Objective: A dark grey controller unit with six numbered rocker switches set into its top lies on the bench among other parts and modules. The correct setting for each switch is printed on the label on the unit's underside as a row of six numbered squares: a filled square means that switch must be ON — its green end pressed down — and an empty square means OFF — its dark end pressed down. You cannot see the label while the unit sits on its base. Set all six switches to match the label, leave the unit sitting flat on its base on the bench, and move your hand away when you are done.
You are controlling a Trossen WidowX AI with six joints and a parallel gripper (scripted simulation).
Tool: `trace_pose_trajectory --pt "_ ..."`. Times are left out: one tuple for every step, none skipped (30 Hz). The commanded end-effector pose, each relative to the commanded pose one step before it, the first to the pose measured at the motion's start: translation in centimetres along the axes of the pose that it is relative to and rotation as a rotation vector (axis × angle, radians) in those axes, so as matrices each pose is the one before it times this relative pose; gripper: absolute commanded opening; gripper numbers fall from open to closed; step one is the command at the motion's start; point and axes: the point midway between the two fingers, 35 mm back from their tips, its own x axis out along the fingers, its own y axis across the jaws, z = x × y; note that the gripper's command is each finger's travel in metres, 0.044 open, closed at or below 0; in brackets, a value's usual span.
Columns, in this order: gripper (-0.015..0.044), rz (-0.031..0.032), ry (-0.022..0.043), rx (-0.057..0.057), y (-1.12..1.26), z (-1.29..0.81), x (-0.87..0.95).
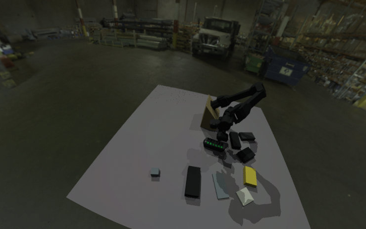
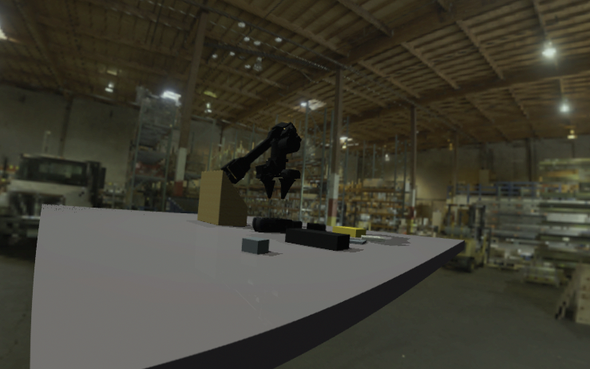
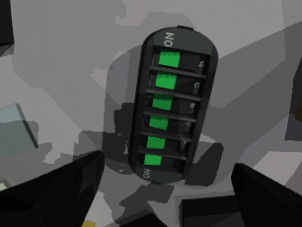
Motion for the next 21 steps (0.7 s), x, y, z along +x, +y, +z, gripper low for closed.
trace_pose_trajectory --pt "0.0440 -0.00050 -0.00018 -0.0001 -0.011 0.001 0.002" --pt "0.0440 0.00000 0.00000 0.0000 0.000 0.000 0.000" --pt "0.0414 -0.00031 -0.00050 0.0015 -0.082 -0.002 0.137" --pt "0.0387 -0.00090 -0.00145 0.0045 -0.251 -0.006 0.408" --pt "0.0361 -0.00143 -0.00226 0.0075 -0.434 -0.009 0.670" --pt "0.0335 -0.00163 -0.00249 0.0092 -0.555 -0.007 0.799" --pt "0.0309 -0.00152 -0.00219 0.0092 -0.582 -0.001 0.778" --pt "0.0282 -0.00144 -0.00188 0.0092 -0.608 0.006 0.755" --pt "0.0256 -0.00137 -0.00157 0.0092 -0.634 0.015 0.732" --pt "0.0230 -0.00131 -0.00126 0.0092 -0.658 0.025 0.706" --pt "0.0204 -0.00105 -0.00080 0.0075 -0.557 0.029 0.560" --pt "0.0177 -0.00063 -0.00038 0.0045 -0.342 0.022 0.327" --pt "0.0151 -0.00021 -0.00011 0.0015 -0.115 0.008 0.108" --pt "0.0125 0.00000 0.00000 0.0000 0.000 0.000 0.000" --pt "0.0099 0.00000 0.00000 0.0000 0.000 0.000 0.000" --pt "0.0072 0.00000 0.00000 0.0000 0.000 0.000 0.000" --pt "0.0046 0.00000 0.00000 0.0000 0.000 0.000 0.000" --pt "0.0020 0.00000 0.00000 0.0000 0.000 0.000 0.000" --pt "0.0000 0.00000 0.00000 0.0000 0.000 0.000 0.000" --pt "0.0000 0.00000 0.00000 0.0000 0.000 0.000 0.000" --pt "0.0000 0.00000 0.00000 0.0000 0.000 0.000 0.000"
